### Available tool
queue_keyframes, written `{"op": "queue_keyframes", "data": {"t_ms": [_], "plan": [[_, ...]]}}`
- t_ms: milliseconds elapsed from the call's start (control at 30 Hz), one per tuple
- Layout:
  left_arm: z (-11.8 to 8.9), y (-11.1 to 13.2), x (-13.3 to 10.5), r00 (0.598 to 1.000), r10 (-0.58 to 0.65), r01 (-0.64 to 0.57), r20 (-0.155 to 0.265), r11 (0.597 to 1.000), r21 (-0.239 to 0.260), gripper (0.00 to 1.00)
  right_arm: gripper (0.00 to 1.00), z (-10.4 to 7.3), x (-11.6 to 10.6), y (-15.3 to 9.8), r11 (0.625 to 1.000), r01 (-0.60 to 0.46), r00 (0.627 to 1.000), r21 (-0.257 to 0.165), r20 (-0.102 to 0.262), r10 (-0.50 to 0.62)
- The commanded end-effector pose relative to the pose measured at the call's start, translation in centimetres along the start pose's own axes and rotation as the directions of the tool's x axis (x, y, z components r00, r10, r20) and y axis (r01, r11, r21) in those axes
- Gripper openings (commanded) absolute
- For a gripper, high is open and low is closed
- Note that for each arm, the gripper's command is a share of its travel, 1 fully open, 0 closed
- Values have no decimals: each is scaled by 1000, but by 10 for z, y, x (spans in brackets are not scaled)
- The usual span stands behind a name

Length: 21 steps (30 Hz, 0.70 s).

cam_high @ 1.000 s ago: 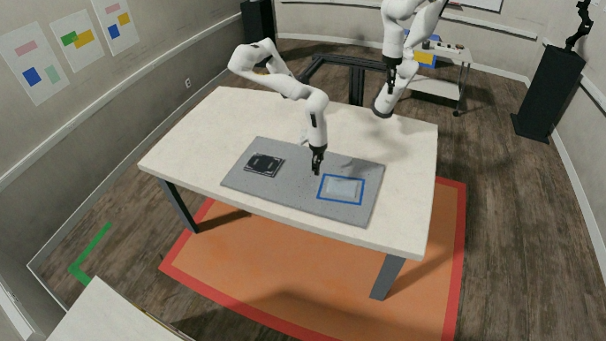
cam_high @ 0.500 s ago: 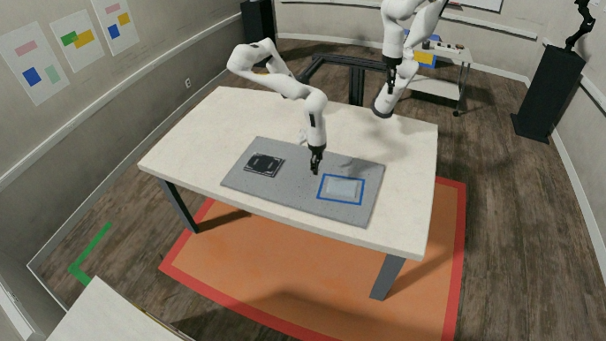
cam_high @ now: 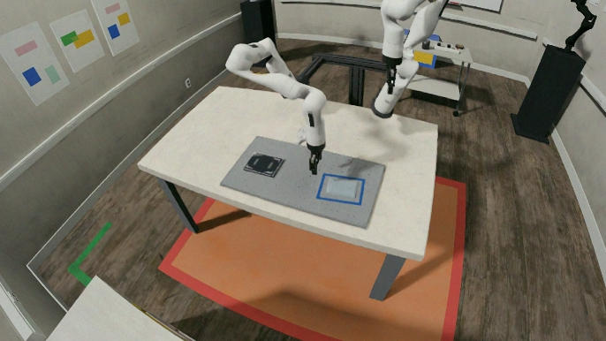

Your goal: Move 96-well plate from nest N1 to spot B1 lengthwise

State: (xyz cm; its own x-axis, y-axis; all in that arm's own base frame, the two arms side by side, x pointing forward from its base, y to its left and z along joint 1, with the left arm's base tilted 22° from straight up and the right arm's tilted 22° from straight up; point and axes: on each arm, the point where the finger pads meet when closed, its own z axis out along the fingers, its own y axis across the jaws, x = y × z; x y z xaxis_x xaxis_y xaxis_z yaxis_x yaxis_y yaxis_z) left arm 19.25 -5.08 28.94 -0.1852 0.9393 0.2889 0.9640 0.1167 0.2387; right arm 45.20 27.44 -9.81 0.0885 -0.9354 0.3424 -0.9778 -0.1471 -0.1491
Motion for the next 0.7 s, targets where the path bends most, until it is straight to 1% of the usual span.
{"op": "queue_keyframes", "data": {"t_ms": [0, 667], "plan": [[0, 0, 0, 1000, 0, 0, 0, 1000, -1, 1000, 1000, -1, 0, -1, 1000, 0, 1000, 2, 1, 0], [0, 0, 0, 1000, 0, 0, 0, 1000, -1, 1000, 1000, -1, 5, 0, 1000, 0, 1000, 2, 1, 0]]}}
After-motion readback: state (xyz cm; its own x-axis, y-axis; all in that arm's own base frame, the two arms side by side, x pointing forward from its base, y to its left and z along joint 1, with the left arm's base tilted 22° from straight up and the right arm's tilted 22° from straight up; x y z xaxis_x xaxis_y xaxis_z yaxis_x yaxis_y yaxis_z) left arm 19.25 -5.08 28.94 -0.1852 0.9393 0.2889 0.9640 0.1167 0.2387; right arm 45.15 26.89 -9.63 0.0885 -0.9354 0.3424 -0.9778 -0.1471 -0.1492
